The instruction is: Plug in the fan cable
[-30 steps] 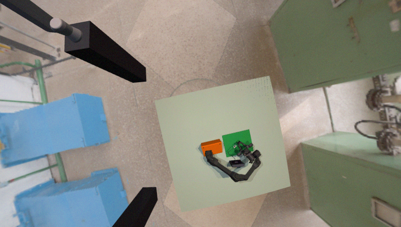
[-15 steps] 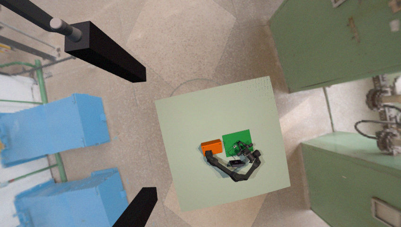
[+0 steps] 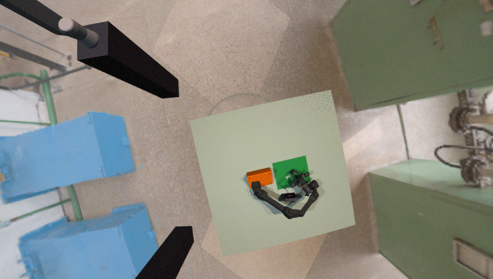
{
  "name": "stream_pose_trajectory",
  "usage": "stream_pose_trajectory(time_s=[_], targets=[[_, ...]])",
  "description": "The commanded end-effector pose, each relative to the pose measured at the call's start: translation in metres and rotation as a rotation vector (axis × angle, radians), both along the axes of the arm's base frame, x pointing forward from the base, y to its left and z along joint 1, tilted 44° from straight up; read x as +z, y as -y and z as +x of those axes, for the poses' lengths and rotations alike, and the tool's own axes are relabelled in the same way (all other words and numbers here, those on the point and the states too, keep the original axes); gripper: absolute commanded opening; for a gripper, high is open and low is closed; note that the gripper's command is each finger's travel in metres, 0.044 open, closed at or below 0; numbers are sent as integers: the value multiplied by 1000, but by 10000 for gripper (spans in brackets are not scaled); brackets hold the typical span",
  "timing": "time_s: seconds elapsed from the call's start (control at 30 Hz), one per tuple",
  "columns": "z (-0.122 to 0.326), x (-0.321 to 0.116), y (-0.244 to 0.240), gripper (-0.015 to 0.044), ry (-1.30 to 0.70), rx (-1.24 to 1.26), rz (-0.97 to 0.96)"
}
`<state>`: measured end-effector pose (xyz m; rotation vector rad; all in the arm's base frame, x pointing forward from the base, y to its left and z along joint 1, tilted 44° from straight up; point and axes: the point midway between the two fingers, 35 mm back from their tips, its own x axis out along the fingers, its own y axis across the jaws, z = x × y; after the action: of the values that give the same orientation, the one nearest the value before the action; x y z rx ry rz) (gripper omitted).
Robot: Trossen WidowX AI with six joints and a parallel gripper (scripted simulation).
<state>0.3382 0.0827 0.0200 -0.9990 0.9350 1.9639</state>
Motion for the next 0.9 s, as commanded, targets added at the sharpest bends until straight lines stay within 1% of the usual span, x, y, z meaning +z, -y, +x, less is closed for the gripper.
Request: stream_pose_trajectory(time_s=[0.0,0.87], targets=[[1,-3,3,0,3,5,0],[4,-18,17,0,3,5,-1]])
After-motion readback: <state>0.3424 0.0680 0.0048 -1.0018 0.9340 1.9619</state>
